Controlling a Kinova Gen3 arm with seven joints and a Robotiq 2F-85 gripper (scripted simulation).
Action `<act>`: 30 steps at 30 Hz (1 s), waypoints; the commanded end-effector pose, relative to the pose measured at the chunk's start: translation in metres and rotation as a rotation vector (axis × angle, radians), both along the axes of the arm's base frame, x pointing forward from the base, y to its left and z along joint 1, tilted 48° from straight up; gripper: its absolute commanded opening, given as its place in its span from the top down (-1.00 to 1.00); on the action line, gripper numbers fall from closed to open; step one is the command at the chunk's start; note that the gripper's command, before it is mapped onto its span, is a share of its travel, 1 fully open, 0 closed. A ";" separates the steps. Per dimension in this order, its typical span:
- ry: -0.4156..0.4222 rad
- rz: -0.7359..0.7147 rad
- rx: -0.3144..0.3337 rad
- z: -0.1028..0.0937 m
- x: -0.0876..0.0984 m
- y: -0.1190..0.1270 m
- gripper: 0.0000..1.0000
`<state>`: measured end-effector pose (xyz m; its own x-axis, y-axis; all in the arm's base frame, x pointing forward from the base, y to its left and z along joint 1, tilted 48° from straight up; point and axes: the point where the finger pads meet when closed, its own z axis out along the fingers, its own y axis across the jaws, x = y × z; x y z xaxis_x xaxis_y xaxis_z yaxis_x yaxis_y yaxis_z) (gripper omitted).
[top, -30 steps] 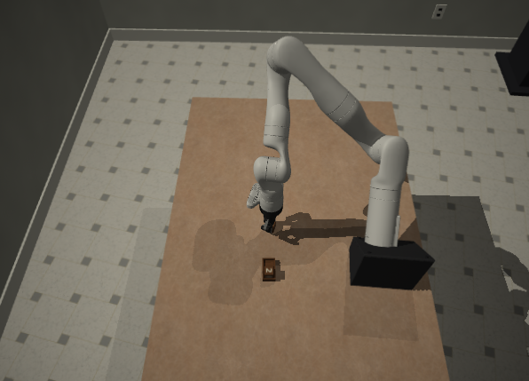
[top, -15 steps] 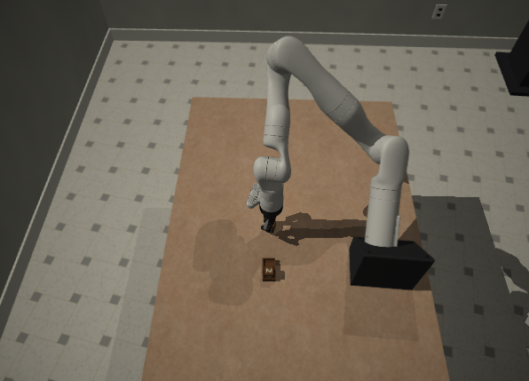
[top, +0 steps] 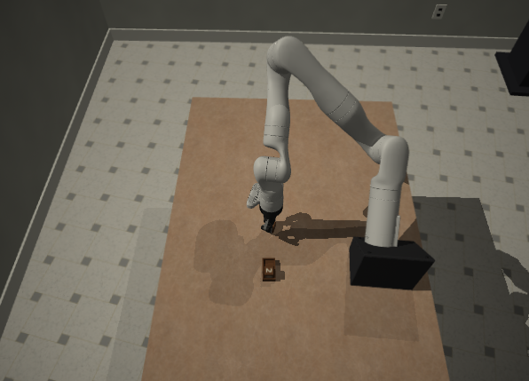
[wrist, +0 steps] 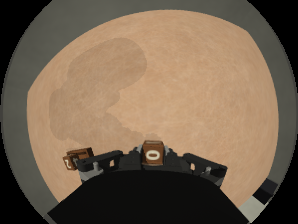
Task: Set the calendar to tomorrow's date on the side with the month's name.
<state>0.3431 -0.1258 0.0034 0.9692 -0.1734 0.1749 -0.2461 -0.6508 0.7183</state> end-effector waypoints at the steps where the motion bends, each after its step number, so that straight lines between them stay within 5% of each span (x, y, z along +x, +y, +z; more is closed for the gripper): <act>1: -0.001 0.001 0.001 0.000 0.000 0.001 0.47; 9: -0.001 0.001 0.001 0.000 0.000 0.001 0.47; 24: -0.001 0.001 0.001 0.000 0.000 0.001 0.07; 30: -0.001 0.001 0.001 0.000 0.000 0.001 0.07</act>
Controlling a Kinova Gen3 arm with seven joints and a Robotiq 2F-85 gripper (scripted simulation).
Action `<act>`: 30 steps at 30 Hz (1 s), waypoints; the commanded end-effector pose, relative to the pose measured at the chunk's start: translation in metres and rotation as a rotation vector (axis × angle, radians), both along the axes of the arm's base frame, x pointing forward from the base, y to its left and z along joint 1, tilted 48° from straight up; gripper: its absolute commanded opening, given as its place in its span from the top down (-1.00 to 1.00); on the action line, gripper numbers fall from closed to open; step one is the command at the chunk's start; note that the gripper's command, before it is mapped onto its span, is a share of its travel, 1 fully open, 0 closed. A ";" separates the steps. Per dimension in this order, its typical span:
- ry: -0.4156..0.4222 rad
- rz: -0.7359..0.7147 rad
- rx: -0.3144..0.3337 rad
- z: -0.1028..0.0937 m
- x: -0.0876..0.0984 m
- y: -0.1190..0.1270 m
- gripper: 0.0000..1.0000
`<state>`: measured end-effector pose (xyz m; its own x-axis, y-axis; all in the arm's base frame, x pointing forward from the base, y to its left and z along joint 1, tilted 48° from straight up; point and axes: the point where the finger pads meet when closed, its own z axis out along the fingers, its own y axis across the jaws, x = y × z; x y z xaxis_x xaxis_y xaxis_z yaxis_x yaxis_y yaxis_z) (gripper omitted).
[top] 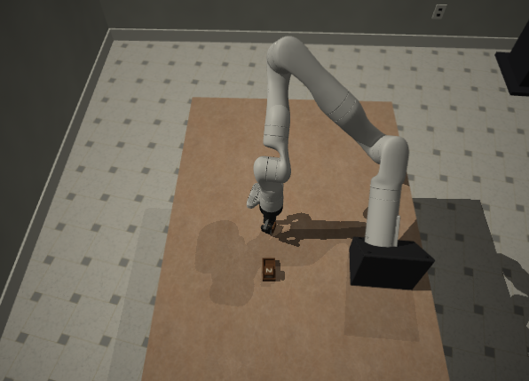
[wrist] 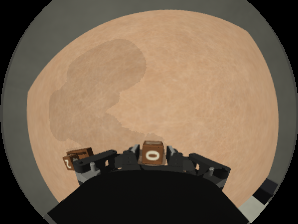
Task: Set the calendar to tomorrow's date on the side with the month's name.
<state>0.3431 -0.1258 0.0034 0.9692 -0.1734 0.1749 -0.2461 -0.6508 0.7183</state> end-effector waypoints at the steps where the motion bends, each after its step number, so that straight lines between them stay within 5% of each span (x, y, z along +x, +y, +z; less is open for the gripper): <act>1: -0.001 0.001 0.001 0.000 0.000 0.001 0.07; 12: -0.001 0.001 0.001 0.007 0.001 0.008 0.07; 30: -0.001 0.001 0.001 0.057 0.001 0.063 0.07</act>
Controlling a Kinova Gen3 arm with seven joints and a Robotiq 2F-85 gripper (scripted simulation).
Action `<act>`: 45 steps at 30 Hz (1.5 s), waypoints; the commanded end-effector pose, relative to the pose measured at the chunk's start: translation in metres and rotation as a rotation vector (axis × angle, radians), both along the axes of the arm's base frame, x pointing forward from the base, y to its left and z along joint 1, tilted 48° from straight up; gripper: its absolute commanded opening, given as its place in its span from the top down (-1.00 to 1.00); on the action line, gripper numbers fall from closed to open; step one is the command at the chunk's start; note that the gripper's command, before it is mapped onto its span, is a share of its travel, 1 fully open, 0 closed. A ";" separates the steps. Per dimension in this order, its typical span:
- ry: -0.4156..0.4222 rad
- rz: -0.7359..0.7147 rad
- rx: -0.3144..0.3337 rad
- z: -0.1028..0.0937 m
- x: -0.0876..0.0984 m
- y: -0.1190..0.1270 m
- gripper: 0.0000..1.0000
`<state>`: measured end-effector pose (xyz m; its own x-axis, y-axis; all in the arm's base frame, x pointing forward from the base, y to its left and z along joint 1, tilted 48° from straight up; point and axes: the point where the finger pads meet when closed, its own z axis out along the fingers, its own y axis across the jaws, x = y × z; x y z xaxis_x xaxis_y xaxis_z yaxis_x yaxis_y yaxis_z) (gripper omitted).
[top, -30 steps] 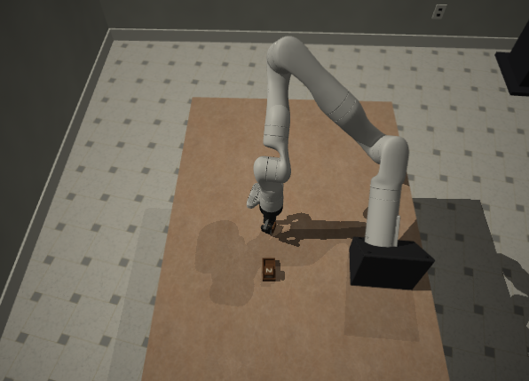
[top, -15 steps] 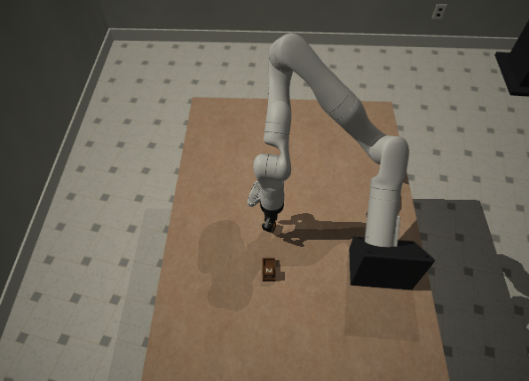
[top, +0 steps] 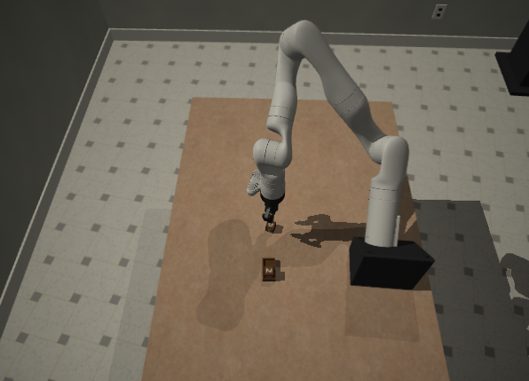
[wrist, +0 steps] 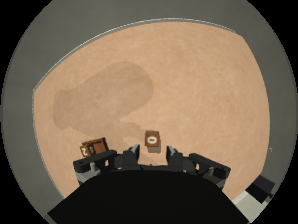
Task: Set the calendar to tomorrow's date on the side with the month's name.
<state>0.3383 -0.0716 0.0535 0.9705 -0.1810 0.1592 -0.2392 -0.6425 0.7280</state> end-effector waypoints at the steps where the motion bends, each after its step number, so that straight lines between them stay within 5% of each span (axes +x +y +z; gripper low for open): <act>1: -0.019 0.010 0.009 0.008 0.006 0.010 0.07; 8: -0.019 0.010 0.009 0.011 0.006 0.013 0.07; 9: -0.019 0.010 0.009 0.011 0.006 0.013 -1.00; 33: -0.015 0.013 0.009 0.011 0.006 0.013 -1.00; 45: 0.053 0.073 0.010 0.010 0.006 0.012 -1.00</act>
<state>0.3439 -0.0592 0.0639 0.9861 -0.1186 0.1166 -0.1660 -0.6620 0.7309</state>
